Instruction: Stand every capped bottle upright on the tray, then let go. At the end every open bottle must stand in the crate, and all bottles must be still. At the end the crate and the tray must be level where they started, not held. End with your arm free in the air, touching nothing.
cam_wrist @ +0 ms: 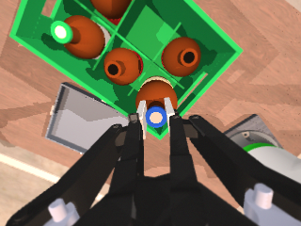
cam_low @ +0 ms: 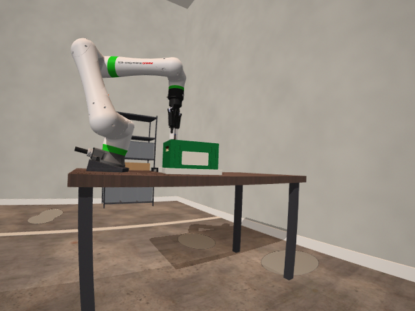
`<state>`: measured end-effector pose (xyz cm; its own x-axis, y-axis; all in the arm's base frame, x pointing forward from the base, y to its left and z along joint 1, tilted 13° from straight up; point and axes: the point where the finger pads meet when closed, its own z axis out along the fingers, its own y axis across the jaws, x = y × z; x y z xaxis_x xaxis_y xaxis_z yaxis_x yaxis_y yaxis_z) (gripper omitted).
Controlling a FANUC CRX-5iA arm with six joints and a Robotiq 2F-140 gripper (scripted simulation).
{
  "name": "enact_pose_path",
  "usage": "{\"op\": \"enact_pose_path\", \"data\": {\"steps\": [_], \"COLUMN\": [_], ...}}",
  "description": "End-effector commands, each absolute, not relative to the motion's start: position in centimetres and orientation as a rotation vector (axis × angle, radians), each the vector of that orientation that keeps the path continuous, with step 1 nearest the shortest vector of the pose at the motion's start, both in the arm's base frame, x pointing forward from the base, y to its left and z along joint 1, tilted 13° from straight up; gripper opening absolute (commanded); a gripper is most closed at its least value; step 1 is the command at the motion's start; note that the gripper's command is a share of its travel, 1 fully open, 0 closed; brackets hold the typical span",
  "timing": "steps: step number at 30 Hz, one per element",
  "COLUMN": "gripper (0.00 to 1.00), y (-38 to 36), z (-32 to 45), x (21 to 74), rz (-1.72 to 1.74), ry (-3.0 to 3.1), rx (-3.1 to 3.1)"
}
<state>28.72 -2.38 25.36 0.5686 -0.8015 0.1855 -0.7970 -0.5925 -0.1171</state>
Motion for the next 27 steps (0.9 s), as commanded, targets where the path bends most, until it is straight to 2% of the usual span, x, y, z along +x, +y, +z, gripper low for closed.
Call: {"op": "enact_pose_path", "data": {"steps": [1, 27], "gripper": [0.0, 0.0], "y": [-2.3, -1.8], "z": [26.7, 32.9], "x": [28.4, 27.1], "rz": [-0.343, -0.344], "ry": [1.409, 1.409], "rx": [-2.764, -2.764]}}
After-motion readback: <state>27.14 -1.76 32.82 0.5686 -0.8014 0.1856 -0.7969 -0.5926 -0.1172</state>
